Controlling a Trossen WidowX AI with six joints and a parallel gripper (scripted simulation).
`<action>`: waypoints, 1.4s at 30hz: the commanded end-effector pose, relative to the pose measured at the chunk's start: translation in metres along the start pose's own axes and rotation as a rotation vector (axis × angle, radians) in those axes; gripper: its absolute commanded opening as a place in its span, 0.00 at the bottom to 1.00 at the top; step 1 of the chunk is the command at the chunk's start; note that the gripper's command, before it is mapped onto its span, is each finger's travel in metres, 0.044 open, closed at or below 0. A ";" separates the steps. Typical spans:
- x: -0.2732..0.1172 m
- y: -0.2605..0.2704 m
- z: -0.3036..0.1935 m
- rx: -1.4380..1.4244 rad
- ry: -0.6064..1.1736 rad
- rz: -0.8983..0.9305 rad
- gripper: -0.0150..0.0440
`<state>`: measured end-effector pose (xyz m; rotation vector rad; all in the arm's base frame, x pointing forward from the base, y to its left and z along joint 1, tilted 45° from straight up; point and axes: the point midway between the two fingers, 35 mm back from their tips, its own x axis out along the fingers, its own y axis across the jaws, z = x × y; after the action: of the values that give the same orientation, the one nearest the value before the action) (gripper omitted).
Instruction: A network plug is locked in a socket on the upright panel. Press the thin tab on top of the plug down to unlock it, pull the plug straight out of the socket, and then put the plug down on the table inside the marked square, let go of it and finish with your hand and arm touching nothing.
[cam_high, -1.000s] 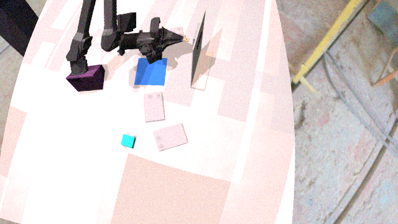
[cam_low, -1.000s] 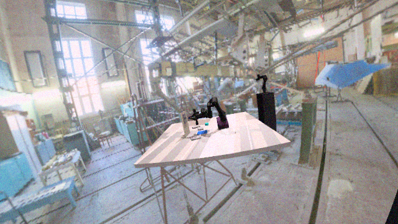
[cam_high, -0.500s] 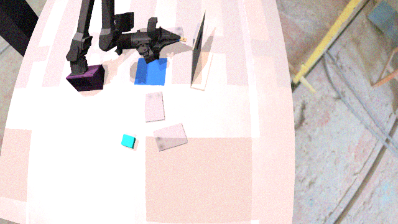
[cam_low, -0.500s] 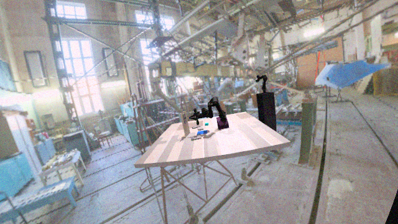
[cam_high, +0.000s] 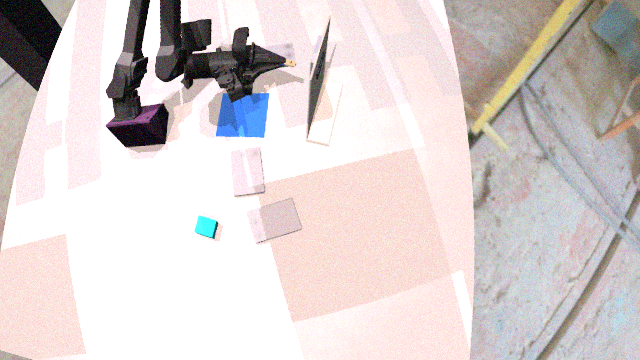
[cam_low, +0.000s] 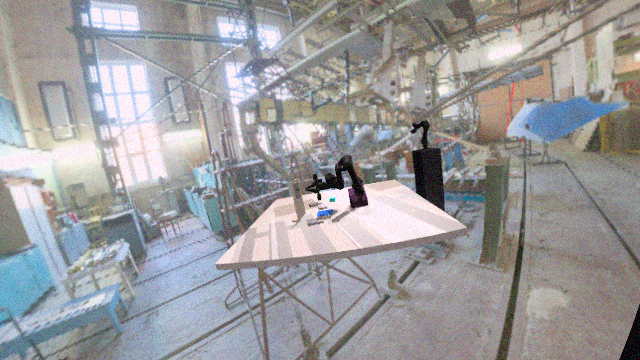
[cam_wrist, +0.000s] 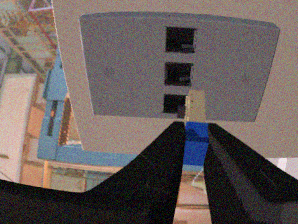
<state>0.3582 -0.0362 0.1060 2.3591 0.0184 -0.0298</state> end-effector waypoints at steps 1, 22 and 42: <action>-0.003 0.001 -0.001 -0.002 0.005 0.000 0.25; -0.016 0.001 -0.002 -0.002 0.001 -0.004 0.25; -0.021 0.029 -0.006 0.000 0.007 0.005 0.25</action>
<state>0.3396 -0.0481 0.1254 2.3607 0.0182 -0.0265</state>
